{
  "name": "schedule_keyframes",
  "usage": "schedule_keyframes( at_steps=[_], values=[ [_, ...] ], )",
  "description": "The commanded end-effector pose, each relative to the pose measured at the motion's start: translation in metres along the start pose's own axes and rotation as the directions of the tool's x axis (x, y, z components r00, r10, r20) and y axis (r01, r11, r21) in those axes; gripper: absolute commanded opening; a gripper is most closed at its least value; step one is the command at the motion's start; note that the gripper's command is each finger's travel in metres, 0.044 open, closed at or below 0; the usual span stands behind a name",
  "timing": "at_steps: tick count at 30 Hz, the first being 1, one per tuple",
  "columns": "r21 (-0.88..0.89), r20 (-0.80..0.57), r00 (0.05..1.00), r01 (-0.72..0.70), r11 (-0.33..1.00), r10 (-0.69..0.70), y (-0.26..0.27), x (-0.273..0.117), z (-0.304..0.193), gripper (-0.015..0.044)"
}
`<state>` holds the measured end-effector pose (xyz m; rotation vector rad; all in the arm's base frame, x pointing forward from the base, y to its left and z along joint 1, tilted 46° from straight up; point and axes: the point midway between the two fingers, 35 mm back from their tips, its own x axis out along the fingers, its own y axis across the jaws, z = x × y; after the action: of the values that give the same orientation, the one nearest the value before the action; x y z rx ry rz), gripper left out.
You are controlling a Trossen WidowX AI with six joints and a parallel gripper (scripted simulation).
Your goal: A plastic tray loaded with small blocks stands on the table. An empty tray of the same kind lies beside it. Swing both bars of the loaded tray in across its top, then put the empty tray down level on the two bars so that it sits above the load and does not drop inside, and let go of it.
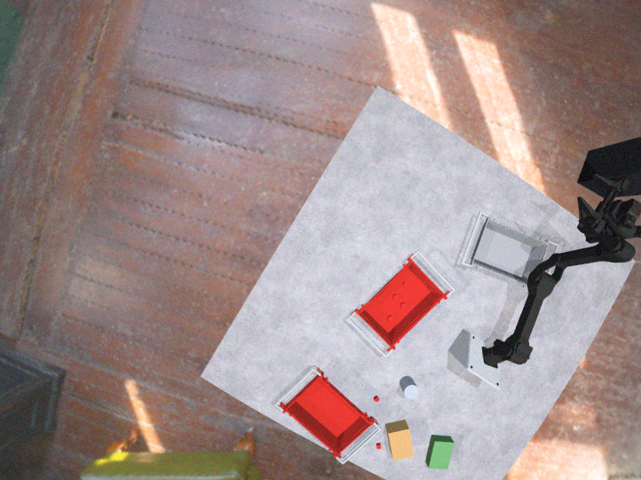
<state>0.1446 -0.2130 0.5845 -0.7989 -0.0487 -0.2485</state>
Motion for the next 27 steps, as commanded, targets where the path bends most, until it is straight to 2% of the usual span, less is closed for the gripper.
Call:
schedule_keyframes(
  at_steps=[1, 8, 12, 17, 19, 22, 27],
  values=[
    [0.000, 0.000, 1.000, 0.000, 1.000, 0.000, 0.000, 0.000, 0.000, 0.0374],
    [-0.007, -0.002, 1.000, 0.007, 1.000, -0.007, -0.001, -0.001, 0.001, 0.0190],
    [-0.187, -0.024, 0.993, 0.111, 0.976, -0.117, -0.009, -0.018, 0.029, 0.0086],
    [-0.504, -0.018, 0.981, 0.158, 0.849, -0.193, -0.005, -0.031, 0.069, 0.0086],
    [-0.658, -0.010, 0.973, 0.168, 0.735, -0.231, 0.000, -0.036, 0.091, 0.0086],
    [-0.858, 0.007, 0.959, 0.151, 0.492, -0.282, 0.014, -0.040, 0.127, 0.0086],
    [-0.999, 0.040, 0.943, 0.043, 0.003, -0.331, 0.050, -0.034, 0.180, 0.0086]
  ],
)
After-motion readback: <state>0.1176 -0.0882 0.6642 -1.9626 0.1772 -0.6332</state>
